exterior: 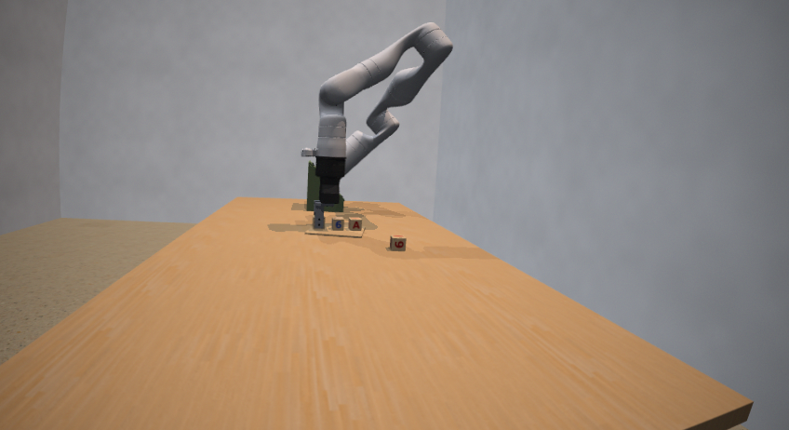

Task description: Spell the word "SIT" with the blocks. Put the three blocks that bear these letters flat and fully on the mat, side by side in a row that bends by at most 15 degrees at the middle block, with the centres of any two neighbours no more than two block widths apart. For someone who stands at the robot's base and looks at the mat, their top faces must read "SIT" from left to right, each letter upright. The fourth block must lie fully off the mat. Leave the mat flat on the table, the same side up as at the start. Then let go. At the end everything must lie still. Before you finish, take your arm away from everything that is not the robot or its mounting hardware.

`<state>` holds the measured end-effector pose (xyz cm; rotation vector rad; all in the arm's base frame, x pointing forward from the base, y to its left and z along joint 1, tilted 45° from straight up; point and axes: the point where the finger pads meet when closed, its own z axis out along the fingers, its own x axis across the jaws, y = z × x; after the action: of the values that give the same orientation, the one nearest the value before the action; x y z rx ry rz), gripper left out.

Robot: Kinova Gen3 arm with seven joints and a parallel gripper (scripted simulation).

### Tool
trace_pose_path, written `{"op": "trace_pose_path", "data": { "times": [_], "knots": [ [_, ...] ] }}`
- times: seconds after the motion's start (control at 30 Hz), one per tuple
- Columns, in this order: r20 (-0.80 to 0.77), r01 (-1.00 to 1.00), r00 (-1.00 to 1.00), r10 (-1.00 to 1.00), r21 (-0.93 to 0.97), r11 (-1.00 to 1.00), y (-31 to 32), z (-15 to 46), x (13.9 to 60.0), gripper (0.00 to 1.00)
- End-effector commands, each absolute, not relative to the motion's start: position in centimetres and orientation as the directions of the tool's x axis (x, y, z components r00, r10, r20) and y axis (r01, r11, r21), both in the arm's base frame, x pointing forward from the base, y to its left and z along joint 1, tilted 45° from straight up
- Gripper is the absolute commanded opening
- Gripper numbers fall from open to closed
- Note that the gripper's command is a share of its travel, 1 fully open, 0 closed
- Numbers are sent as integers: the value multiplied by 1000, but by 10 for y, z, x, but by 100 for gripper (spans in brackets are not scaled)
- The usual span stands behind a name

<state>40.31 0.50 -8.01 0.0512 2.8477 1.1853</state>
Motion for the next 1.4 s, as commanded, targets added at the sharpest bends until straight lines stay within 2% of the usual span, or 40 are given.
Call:
{"op": "trace_pose_path", "data": {
  "times": [0.0,1.37],
  "knots": [
    [-50,-1,-998,49,709,706,6,-80,407,57],
    [-49,0,-998,50,709,705,8,-82,407,57]
  ]
}}
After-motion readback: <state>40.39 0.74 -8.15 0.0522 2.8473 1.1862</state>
